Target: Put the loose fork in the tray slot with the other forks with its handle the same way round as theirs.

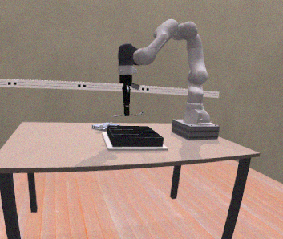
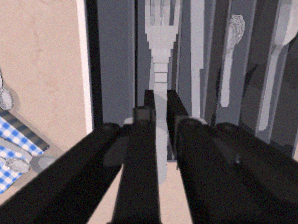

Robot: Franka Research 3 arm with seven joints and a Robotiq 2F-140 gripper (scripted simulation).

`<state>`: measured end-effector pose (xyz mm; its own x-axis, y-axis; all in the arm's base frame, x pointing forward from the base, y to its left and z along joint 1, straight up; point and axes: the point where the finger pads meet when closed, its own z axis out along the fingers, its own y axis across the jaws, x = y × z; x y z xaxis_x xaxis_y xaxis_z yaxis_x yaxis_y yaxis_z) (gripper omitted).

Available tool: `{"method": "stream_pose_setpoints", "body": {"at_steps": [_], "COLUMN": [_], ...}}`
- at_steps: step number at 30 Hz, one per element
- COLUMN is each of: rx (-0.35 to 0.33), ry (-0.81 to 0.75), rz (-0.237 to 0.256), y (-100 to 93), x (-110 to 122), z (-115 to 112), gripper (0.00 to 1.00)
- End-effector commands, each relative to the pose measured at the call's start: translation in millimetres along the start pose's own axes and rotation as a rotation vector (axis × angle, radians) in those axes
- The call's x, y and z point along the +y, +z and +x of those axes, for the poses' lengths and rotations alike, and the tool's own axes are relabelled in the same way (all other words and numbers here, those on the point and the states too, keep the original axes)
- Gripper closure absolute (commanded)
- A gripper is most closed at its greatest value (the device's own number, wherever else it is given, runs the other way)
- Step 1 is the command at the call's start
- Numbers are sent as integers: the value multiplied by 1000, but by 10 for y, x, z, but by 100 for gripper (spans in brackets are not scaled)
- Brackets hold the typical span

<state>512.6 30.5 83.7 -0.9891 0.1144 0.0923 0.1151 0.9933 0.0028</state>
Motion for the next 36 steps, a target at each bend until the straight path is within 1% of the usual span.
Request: {"method": "stream_pose_setpoints", "body": {"at_steps": [1, 17, 24, 32, 34, 36], "rx": [5, 5, 5, 5, 5, 5], "ry": [8, 8, 8, 8, 8, 8], "rz": [3, 3, 3, 3, 3, 3], "y": [10, 79, 192, 377, 377, 429], "x": [-5, -6, -7, -9, -9, -10], "z": [12, 7, -3, -18, -18, -23], "gripper": [87, 87, 87, 87, 87, 87]}}
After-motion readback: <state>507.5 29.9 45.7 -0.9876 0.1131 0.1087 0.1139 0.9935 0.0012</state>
